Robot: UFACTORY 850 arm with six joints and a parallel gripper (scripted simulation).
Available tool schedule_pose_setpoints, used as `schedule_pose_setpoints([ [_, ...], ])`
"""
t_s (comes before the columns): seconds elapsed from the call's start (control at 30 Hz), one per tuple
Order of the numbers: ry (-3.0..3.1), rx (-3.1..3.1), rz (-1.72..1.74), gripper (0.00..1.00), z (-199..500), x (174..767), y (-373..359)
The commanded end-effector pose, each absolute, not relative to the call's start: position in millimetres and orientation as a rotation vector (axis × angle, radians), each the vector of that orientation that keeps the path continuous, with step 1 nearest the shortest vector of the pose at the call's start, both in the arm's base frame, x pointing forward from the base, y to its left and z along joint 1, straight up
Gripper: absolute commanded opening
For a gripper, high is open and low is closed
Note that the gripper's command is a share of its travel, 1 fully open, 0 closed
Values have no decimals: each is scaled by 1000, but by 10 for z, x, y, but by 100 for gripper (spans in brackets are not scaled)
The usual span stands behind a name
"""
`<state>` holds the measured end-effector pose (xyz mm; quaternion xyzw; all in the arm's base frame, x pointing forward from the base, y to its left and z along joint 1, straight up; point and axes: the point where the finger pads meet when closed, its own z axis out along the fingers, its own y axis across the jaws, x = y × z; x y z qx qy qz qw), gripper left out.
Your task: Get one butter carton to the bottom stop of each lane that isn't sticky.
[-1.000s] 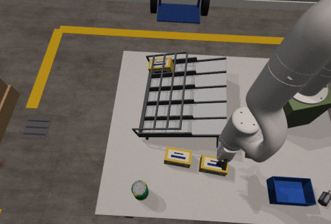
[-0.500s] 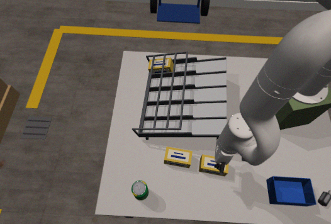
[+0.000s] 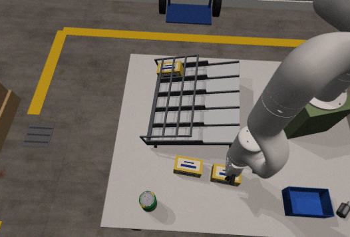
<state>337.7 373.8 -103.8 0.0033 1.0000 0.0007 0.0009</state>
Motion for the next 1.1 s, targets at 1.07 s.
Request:
schedule_pose_setpoints([
  [1.07, 3139, 10, 5, 90, -1901, 3397, 3759],
])
